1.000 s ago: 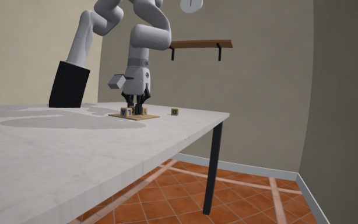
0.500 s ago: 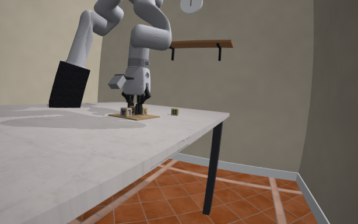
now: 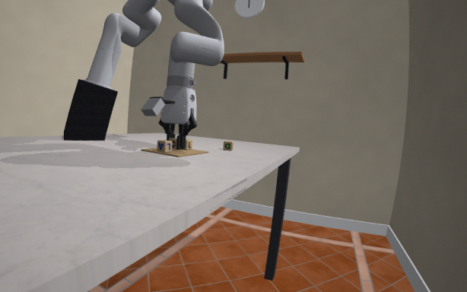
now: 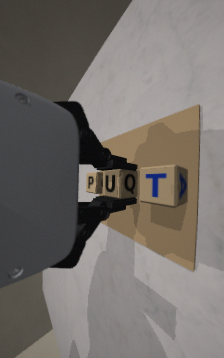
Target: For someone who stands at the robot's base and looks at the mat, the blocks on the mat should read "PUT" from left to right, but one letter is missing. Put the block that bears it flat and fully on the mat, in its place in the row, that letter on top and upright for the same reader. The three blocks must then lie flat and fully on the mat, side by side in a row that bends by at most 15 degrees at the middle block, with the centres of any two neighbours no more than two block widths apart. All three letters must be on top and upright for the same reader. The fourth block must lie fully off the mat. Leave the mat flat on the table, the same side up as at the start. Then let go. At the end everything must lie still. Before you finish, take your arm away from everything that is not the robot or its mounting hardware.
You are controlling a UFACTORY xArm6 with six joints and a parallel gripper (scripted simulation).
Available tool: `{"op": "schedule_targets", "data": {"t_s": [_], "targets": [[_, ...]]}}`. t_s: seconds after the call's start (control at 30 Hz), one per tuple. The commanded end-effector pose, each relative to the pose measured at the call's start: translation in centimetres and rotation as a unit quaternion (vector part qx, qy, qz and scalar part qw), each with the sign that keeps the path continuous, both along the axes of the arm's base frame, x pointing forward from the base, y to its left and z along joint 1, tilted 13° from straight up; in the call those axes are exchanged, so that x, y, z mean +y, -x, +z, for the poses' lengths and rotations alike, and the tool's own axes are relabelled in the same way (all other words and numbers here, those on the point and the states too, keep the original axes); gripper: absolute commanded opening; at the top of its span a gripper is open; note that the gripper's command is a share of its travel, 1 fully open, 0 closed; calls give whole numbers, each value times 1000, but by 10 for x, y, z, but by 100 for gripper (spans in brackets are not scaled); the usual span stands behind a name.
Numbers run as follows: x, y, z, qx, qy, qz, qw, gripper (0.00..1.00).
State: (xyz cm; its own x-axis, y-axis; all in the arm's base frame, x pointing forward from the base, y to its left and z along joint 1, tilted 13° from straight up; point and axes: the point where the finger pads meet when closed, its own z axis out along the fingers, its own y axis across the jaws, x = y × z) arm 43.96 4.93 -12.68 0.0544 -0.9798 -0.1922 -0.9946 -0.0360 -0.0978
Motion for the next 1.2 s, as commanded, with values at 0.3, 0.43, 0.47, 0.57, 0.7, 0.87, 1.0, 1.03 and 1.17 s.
{"op": "schedule_targets", "data": {"t_s": [0.3,0.43,0.47,0.57,0.7,0.87,1.0,1.03,1.17], "targets": [[0,-1,1,-1,0,0,1000,27],[0,-1,1,-1,0,0,1000,27],[0,-1,1,-1,0,0,1000,27],[0,-1,0,-1,0,0,1000,27],[0,-2,-1,-1,0,0,1000,27],[0,-2,-2,-1,0,0,1000,27],[0,-2,-2,-1,0,0,1000,27],[1,-2,-3,-1,0,0,1000,27],[1,-2,-3,-1,0,0,1000,27]]}}
